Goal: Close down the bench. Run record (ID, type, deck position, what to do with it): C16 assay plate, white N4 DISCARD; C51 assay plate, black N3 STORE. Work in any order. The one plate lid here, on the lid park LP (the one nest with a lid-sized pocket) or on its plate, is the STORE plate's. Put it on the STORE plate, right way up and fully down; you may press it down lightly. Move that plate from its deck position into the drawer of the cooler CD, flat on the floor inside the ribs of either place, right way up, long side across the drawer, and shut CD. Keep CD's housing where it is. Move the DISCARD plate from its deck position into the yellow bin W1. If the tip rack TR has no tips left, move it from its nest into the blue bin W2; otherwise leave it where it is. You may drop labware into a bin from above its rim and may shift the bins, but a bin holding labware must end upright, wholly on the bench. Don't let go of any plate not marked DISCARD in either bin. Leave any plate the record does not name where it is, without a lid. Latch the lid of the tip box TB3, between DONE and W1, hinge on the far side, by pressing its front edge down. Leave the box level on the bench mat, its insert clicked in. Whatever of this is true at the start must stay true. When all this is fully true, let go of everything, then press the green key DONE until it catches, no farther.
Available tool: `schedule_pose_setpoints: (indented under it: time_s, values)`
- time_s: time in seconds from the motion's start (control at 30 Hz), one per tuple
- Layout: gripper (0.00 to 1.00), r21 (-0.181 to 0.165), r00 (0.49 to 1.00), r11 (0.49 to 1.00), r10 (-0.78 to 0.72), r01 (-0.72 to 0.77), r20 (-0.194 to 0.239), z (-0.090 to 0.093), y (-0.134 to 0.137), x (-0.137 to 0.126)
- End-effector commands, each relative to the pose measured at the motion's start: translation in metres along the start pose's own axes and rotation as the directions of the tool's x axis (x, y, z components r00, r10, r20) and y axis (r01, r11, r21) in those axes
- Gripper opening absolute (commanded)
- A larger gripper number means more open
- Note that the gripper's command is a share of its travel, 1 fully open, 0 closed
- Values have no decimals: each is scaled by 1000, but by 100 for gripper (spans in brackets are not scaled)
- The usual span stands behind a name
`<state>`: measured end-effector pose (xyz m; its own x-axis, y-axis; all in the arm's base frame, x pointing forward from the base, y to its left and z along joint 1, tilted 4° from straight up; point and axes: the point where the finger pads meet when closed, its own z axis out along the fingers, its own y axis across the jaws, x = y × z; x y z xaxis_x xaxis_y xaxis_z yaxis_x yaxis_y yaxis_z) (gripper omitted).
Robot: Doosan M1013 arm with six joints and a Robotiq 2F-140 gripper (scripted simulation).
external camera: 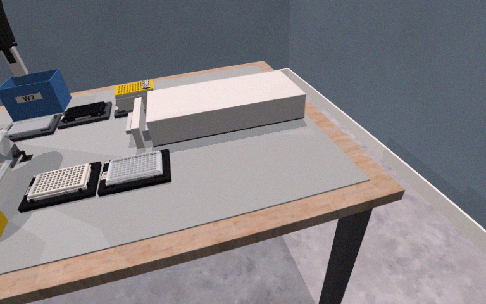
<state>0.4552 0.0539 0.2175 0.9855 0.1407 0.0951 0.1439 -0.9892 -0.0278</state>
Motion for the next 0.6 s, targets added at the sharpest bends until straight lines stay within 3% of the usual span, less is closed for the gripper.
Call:
schedule_pose_setpoints:
  time_s: [0.0, 0.37, 0.57]
  values:
    - [0, -29, 1000, 999, 19, -18, 20, -1, -3, -3]
    - [0, -29, 1000, 999, 19, -18, 20, -1, -3, -3]
    - [0, -29, 1000, 999, 23, -23, 20, 2, 13, -4]
